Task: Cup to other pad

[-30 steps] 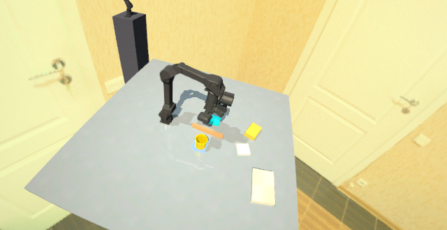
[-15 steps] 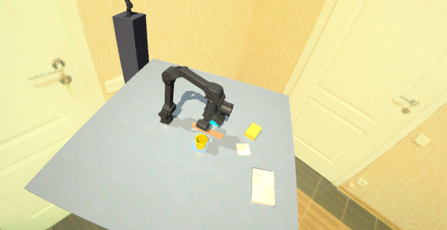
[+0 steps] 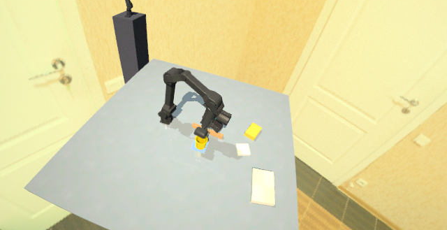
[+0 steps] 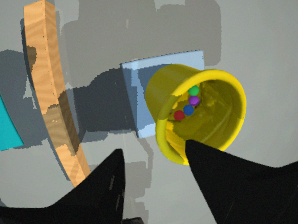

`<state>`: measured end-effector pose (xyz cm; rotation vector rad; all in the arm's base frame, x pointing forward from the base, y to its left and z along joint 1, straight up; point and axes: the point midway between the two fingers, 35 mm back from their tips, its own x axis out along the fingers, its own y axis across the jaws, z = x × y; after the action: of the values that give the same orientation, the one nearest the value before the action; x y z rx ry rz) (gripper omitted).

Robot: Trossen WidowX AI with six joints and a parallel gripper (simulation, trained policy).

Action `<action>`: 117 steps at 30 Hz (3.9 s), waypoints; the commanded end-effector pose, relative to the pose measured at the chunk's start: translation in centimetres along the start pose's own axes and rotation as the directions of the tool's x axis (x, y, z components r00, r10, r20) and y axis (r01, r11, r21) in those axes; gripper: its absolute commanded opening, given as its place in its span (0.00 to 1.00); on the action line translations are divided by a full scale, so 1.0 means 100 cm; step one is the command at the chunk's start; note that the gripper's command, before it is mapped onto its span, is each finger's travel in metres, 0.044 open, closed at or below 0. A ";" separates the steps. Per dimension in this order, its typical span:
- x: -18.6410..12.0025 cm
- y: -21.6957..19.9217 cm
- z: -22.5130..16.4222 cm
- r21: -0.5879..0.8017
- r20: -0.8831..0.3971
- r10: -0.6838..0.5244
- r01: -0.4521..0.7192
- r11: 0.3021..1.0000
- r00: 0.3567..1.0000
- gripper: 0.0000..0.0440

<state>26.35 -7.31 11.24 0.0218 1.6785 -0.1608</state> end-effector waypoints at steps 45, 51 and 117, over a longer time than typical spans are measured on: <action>0.007 0.005 0.005 -0.425 0.027 0.038 -0.023 0.905 0.999 0.00; -0.009 0.014 0.011 -0.447 0.060 0.040 -0.009 0.895 0.997 0.00; -0.001 0.210 0.002 -0.598 0.256 0.107 0.071 0.798 0.961 0.00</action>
<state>29.23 13.16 10.26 -0.4535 1.3782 0.3937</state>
